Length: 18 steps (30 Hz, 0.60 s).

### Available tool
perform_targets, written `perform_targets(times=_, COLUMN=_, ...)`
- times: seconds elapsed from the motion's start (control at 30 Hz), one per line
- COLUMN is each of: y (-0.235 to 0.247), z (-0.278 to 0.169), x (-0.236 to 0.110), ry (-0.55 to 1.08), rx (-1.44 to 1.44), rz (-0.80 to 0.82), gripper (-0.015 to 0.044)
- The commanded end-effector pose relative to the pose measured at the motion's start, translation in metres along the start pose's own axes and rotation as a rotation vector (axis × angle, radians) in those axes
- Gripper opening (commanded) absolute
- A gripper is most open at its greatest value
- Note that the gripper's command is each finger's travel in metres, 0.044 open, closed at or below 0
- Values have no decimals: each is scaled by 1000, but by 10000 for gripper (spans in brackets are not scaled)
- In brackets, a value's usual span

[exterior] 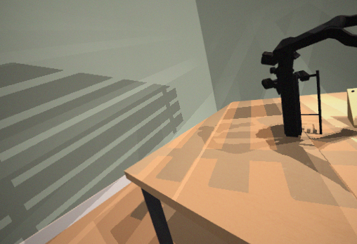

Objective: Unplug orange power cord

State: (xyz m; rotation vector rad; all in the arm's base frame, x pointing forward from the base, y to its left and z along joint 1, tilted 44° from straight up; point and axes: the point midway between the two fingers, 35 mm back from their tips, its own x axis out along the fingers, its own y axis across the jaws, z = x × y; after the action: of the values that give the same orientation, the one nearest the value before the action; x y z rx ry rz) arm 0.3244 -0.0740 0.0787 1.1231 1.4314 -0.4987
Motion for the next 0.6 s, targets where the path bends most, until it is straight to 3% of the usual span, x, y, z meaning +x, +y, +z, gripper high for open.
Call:
perform_targets(times=0.0, y=-31, z=-38, x=21, ry=414, rx=454, rz=-82, gripper=160)
perform_targets(times=0.57, y=-33, z=-43, x=21, ry=463, rx=517, rz=-95, gripper=160)
